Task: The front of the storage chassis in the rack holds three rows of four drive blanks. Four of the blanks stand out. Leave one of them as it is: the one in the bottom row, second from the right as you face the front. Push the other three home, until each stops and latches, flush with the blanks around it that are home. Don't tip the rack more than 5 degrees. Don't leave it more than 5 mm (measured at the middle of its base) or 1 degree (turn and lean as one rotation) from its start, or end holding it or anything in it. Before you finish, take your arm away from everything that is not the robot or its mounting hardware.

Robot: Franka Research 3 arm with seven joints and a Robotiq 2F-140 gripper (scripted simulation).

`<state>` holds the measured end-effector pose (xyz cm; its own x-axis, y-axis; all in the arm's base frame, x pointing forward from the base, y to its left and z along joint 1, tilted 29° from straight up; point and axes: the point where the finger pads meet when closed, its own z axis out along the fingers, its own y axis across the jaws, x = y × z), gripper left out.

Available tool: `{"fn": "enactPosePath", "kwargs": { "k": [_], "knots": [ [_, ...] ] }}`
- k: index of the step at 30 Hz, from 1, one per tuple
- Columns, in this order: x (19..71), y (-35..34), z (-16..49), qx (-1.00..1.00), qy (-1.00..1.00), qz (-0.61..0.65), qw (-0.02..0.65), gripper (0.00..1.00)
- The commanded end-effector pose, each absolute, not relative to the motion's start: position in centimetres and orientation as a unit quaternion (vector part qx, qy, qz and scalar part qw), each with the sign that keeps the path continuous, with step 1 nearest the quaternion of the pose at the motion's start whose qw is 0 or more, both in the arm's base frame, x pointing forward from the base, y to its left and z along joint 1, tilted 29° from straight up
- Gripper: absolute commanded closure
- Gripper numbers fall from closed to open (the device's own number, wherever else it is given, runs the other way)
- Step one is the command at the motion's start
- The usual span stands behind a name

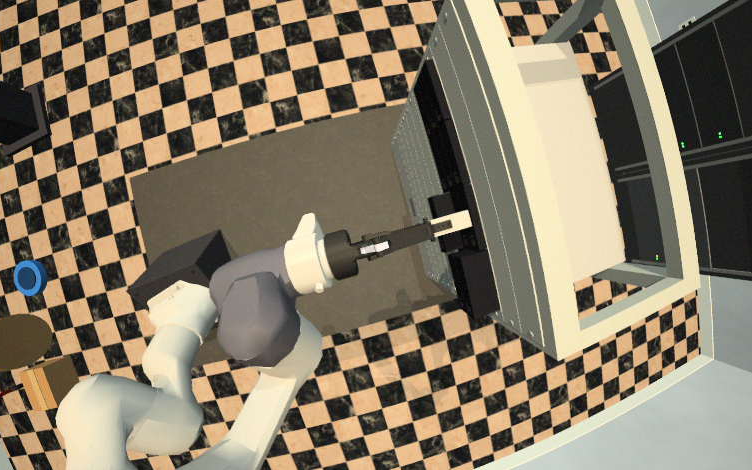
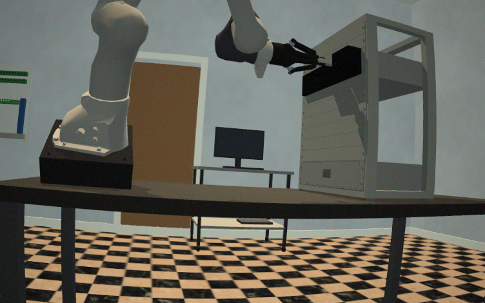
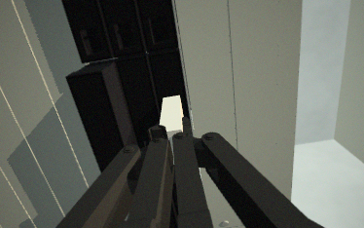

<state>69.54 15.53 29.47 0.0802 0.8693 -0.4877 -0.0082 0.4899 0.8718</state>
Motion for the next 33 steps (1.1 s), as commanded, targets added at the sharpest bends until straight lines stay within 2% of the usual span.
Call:
{"fn": "enactPosePath", "kwargs": {
  "k": [1, 21, 33],
  "knots": [
    [69.9, 14.9, 29.4, 0.372, 0.583, 0.344, 0.635, 1.0],
    [69.8, 14.9, 29.4, 0.372, 0.583, 0.344, 0.635, 1.0],
    [65.4, 15.2, 29.2, 0.372, 0.583, 0.344, 0.635, 1.0]
  ]
}}
